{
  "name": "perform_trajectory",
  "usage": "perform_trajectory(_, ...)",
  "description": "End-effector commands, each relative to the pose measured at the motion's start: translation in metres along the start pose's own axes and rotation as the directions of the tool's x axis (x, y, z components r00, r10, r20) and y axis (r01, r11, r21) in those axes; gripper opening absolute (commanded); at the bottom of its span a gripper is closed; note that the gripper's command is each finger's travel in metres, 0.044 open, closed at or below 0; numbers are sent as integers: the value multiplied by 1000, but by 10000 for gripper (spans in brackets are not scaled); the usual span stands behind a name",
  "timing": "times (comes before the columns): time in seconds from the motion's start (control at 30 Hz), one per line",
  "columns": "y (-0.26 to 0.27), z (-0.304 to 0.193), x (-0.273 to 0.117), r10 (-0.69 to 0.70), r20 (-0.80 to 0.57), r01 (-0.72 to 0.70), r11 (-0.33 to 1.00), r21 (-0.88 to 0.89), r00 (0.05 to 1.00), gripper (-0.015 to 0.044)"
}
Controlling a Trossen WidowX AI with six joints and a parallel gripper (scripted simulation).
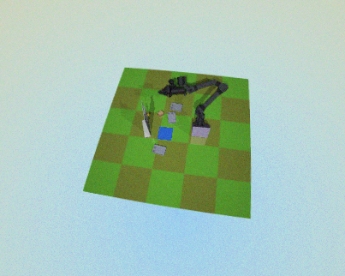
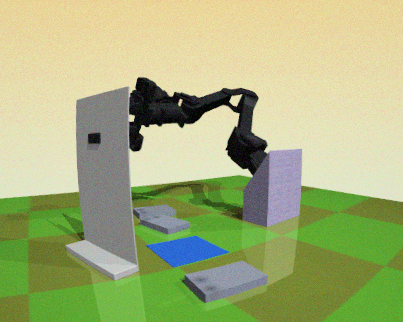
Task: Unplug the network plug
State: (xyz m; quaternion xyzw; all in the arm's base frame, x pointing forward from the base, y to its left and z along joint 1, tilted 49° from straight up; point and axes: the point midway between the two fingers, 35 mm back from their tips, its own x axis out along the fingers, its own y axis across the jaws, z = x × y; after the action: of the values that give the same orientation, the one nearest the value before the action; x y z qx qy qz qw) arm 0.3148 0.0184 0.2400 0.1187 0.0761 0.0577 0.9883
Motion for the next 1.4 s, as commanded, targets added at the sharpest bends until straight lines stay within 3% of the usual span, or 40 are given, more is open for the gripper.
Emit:
perform_trajectory(0.0, 2, -39, 1, 54, -96, -43, 993, 111, 994, 156)
perform_trajectory(0.43, 12, -146, -20, 213, -345, -40, 894, 445, 914, 156)
perform_trajectory(0.7, 12, -147, -19, 215, -348, -39, 892, 450, 913, 156)
perform_trajectory(1.37, 17, -151, 28, 216, -346, -40, 892, 450, 913, 156)
